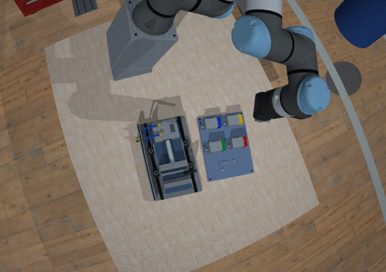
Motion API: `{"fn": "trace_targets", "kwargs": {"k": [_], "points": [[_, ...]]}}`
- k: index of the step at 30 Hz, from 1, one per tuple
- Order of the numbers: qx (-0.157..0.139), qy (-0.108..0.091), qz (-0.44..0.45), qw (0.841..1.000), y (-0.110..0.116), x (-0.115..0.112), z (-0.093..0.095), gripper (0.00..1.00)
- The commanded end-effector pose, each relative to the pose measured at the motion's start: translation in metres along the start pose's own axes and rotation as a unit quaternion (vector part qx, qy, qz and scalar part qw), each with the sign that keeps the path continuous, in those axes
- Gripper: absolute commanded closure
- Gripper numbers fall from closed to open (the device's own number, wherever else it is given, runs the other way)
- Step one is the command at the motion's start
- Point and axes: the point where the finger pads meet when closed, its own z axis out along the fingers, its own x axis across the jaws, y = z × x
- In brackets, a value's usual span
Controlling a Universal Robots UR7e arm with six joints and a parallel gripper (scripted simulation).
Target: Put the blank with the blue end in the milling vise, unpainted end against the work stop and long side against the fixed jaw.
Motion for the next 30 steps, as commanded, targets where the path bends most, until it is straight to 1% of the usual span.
{"fn": "trace_targets", "kwargs": {"k": [1, 2, 14, 15, 19, 30], "points": [[0.024, 0.041, -0.068, 0.997, 0.02, 0.011, 0.016, 0.0], [0.03, 0.052, -0.087, 0.994, 0.026, 0.014, 0.02, 0.0], [0.03, 0.052, -0.087, 0.994, 0.026, 0.014, 0.02, 0.0], [0.029, 0.054, -0.092, 0.994, 0.029, 0.015, 0.022, 0.0], [0.051, 0.089, -0.148, 0.984, 0.044, 0.026, 0.034, 0.0], [0.051, 0.089, -0.148, 0.984, 0.044, 0.026, 0.034, 0.0]]}}
